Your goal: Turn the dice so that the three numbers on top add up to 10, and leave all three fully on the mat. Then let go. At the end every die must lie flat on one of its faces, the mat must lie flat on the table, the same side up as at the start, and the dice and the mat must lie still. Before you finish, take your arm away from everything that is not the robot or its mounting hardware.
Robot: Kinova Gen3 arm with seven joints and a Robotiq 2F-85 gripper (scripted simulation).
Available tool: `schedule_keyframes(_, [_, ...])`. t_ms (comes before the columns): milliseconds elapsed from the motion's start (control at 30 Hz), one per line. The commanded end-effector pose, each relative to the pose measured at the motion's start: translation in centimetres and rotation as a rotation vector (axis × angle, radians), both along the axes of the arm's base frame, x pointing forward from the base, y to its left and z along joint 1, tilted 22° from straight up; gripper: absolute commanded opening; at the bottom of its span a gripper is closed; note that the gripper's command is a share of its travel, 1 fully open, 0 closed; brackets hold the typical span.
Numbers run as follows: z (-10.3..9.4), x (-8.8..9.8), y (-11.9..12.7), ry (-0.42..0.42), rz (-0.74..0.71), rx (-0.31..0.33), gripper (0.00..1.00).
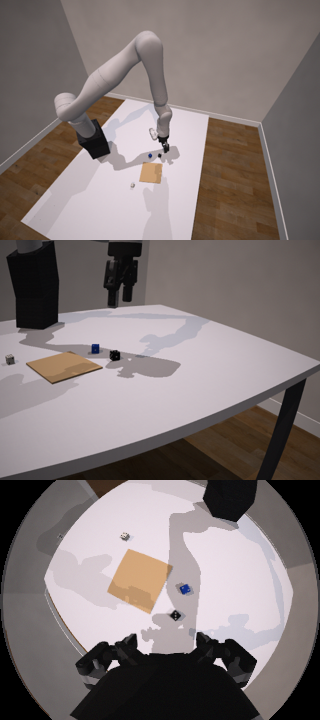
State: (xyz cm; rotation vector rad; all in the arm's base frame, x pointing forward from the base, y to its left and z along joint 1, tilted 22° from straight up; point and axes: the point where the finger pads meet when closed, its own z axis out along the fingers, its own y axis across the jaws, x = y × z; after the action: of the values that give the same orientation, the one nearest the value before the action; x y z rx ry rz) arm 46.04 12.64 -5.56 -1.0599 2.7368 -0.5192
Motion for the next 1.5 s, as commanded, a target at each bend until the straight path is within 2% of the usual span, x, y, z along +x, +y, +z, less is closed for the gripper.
schedule_keyframes(0, [0.2,0.2,-0.4,-0.004,0.005,0.000,1.00])
schedule_keyframes(33, [0.2,0.2,-0.4,-0.004,0.005,0.000,1.00])
schedule_keyframes(67, [0.3,0.1,-1.6,-0.008,-0.012,0.005,1.00])
schedule_keyframes(300, [0.3,0.1,-1.6,-0.008,-0.012,0.005,1.00])
schedule_keyframes(333, [0.3,0.0,-2.8,-0.012,-0.031,0.010,1.00])
schedule_keyframes(600, [0.3,0.0,-2.8,-0.012,-0.031,0.010,1.00])
schedule_keyframes(633, [0.4,-0.1,-4.2,-0.017,-0.051,0.016,1.00])
schedule_keyframes(900, [0.4,-0.1,-4.2,-0.017,-0.051,0.016,1.00])
schedule_keyframes(933, [0.4,-0.3,-5.6,-0.022,-0.073,0.022,1.00])
schedule_keyframes(1200, [0.4,-0.3,-5.6,-0.022,-0.073,0.022,1.00])
schedule_keyframes(1233, [0.5,-0.6,-7.1,-0.028,-0.095,0.029,1.00])
schedule_keyframes(1467, [0.5,-0.6,-7.1,-0.028,-0.095,0.029,1.00])
